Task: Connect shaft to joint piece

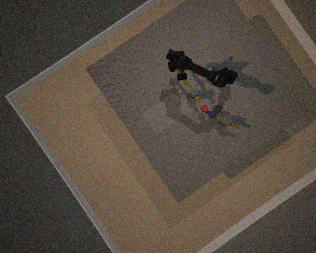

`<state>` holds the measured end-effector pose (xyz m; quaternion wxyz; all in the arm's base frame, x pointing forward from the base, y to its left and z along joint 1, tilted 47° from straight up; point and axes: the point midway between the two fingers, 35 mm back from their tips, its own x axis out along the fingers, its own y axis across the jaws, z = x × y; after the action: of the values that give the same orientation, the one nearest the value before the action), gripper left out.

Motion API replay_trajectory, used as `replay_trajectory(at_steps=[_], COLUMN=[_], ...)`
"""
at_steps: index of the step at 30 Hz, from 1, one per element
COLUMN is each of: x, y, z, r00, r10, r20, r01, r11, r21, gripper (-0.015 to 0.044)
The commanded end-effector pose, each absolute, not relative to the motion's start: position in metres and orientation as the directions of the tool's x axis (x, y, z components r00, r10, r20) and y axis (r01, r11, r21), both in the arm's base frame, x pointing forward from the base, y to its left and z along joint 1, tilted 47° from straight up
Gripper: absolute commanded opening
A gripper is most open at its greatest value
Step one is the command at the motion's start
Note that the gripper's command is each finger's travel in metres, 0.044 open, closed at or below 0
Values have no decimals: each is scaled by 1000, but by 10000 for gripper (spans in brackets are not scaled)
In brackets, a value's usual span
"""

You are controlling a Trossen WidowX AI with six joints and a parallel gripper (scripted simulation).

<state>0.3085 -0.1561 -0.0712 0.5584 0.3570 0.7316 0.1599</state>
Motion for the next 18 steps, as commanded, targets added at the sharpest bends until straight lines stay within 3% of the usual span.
replay_trajectory(at_steps=[1,18], x=[306,304], y=[-148,-130], z=[-78,-96], r00=[-145,-192], r10=[702,692], r20=[-697,-696], r01=[471,864], r11=[669,456], r21=[575,215], gripper=[440,440])
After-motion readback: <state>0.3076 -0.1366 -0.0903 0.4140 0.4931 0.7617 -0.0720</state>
